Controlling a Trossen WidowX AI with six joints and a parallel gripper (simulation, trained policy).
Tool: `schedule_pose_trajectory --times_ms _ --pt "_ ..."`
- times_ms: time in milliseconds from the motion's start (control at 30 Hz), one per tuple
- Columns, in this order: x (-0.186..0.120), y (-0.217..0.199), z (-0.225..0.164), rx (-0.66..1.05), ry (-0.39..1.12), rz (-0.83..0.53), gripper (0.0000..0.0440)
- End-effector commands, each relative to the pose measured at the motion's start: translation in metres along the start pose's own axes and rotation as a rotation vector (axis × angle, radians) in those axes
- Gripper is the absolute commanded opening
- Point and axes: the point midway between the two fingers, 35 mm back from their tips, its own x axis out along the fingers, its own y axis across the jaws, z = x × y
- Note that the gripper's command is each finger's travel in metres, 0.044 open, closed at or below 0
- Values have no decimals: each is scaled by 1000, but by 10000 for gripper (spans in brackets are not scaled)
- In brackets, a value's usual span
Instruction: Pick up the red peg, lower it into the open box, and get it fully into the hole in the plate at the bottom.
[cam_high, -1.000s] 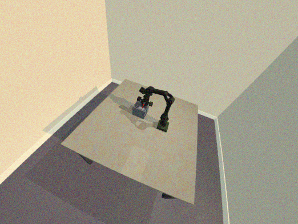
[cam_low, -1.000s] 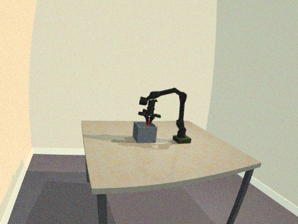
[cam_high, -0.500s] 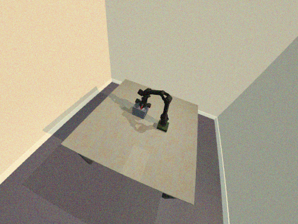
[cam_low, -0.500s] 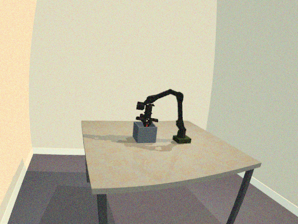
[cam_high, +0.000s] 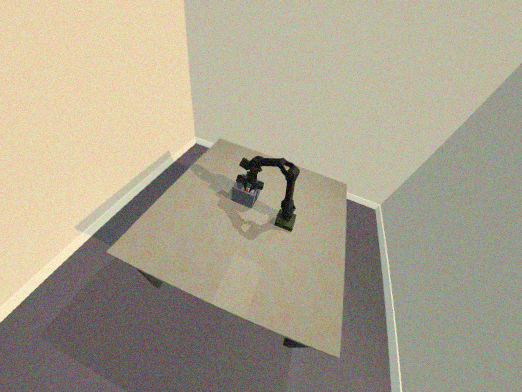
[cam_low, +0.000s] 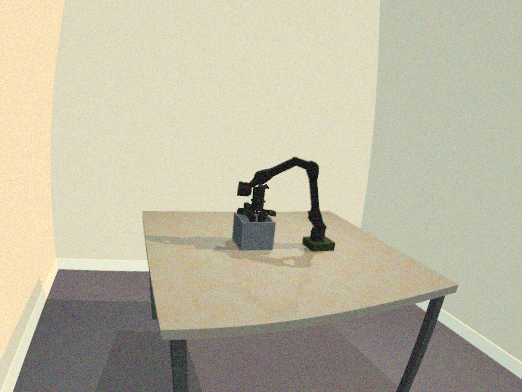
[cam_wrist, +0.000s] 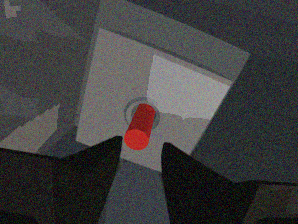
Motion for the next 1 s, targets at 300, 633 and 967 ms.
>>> schedule_pose_trajectory --times_ms 300,633,967 --pt "-16 18 3 0 92 39 127" --pt "-42 33 0 8 177 129 183" --pt "-56 41 3 16 231 176 221"
